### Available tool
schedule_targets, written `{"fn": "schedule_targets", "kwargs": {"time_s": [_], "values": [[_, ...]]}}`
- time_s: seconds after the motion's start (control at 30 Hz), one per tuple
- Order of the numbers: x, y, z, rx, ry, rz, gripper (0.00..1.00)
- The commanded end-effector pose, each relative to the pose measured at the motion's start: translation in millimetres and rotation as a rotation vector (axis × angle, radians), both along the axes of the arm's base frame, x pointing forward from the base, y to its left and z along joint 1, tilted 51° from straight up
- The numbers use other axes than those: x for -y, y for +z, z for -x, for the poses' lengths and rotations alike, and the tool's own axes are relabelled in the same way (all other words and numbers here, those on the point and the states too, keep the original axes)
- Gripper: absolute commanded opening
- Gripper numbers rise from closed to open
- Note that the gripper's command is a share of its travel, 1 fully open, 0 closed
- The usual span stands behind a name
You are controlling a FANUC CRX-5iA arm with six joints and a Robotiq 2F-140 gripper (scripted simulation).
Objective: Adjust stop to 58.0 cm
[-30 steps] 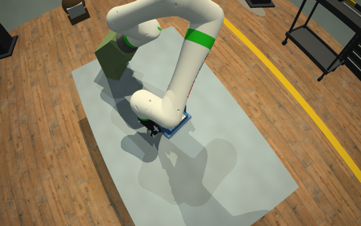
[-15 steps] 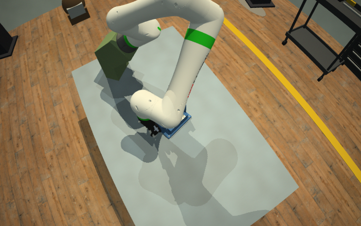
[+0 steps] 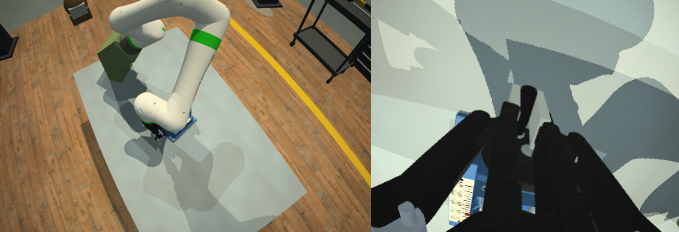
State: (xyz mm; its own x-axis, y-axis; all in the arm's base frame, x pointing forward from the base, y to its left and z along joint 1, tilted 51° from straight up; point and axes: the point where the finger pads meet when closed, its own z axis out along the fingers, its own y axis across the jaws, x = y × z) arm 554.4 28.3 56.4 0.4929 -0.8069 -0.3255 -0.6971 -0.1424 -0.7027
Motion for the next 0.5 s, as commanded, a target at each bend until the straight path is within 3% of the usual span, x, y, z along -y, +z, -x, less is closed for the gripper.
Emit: {"fn": "schedule_targets", "kwargs": {"time_s": [0.0,0.47], "values": [[0.3,0.8,-0.4,0.000,0.000,0.000,0.04],[0.8,3.4,-1.3,0.000,0.000,0.000,0.04]]}}
